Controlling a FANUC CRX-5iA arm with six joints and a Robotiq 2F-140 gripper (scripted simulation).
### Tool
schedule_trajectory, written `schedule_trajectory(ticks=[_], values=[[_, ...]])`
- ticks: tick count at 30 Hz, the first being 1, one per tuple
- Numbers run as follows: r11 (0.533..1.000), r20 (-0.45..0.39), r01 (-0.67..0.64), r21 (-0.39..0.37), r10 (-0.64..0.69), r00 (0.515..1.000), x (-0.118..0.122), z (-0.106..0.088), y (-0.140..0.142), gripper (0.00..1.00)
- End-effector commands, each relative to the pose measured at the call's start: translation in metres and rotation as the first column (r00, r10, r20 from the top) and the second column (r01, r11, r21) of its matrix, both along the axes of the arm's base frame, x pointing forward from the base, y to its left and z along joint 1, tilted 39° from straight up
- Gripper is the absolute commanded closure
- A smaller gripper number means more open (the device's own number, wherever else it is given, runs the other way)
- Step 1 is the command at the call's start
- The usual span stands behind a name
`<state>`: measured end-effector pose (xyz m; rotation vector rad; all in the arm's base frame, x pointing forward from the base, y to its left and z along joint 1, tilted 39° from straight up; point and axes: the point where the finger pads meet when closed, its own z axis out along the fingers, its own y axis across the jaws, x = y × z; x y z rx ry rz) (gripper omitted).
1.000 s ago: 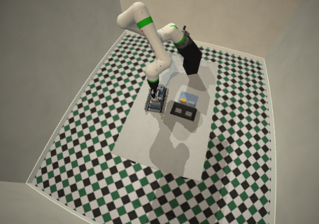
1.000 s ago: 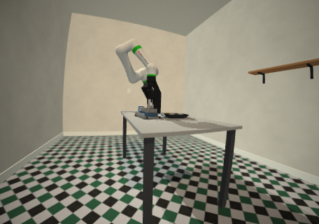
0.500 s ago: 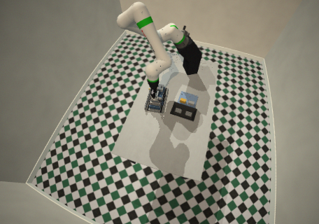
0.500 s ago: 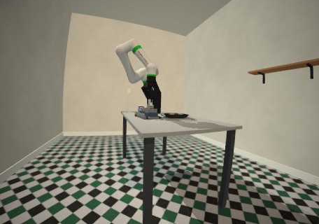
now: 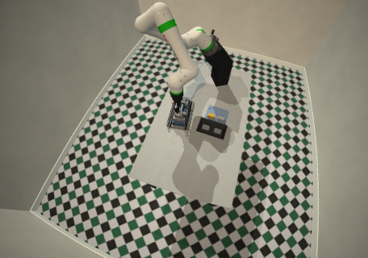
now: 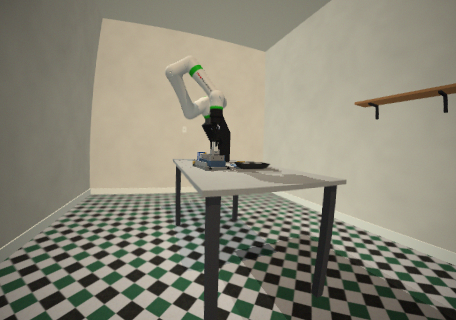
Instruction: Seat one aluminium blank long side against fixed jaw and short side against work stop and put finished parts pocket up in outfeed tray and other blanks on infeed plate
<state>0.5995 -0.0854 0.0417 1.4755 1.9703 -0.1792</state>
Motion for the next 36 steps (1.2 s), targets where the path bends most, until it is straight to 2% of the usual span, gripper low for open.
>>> schedule_trajectory(ticks=[1,36], values=[[1.000,0.000,0.000,0.000,0.000,1.000,0.0001,0.0001,0.0002,1.00],[1.000,0.000,0.000,0.000,0.000,1.000,0.0029,-0.0050,-0.0030,1.00]])
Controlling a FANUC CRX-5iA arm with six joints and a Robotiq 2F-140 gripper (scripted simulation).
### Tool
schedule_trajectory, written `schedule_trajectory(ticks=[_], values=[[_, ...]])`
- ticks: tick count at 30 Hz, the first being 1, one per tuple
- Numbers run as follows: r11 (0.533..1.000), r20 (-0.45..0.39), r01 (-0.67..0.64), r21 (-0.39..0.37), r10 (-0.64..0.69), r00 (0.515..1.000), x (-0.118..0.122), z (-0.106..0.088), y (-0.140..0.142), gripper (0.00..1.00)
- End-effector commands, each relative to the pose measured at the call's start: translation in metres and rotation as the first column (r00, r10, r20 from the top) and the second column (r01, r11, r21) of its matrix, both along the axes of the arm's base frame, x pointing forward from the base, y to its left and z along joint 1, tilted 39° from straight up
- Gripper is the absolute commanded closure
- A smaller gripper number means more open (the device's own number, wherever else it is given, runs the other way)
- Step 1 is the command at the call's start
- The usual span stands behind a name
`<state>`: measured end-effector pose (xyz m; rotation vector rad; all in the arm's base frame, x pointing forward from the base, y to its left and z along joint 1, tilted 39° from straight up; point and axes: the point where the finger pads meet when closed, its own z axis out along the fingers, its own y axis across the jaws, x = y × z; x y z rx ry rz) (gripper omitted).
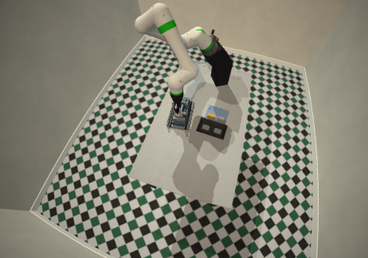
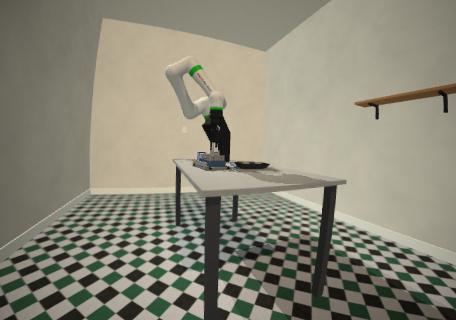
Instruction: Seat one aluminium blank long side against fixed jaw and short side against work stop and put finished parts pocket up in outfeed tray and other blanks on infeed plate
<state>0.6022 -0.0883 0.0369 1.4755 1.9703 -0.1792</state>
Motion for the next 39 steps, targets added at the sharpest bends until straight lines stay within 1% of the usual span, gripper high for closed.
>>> schedule_trajectory(ticks=[1,39], values=[[1.000,0.000,0.000,0.000,0.000,1.000,0.0005,-0.0005,-0.0002,1.00],[1.000,0.000,0.000,0.000,0.000,1.000,0.0052,-0.0093,-0.0056,1.00]])
